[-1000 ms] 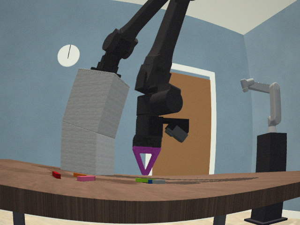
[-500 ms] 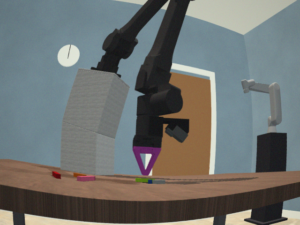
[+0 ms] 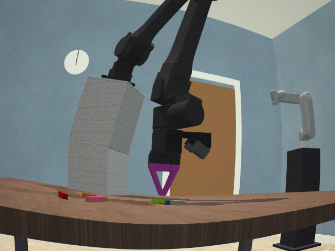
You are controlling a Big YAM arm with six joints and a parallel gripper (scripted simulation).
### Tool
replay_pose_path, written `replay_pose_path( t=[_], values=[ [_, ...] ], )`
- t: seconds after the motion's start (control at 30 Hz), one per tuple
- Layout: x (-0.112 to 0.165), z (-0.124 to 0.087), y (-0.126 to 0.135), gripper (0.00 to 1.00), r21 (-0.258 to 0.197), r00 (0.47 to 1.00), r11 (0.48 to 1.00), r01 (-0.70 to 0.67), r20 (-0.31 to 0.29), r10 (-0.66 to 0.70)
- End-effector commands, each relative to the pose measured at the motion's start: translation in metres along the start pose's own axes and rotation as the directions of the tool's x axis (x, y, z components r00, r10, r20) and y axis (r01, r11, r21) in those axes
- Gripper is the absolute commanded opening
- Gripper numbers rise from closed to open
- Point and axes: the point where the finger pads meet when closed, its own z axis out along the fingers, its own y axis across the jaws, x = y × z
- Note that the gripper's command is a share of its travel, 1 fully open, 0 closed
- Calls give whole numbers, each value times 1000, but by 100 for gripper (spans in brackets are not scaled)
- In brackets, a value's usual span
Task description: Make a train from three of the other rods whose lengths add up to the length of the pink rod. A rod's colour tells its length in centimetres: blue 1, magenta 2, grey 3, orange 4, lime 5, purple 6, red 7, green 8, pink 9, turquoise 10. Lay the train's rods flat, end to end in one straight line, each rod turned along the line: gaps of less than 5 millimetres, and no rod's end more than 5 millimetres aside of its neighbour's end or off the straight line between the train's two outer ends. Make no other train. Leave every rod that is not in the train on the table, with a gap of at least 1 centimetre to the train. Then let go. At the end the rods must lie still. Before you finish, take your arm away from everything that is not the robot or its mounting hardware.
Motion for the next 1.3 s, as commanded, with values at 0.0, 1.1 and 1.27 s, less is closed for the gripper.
replay_pose_path(
  t=[0.0,1.1,1.27],
  values=[
    [-2,4,0,24,8,1000,1000,-2,4,2],
    [8,2,1,24,3,1000,1000,0,1,0],
    [8,2,1,24,3,1000,1000,0,1,0]
  ],
)
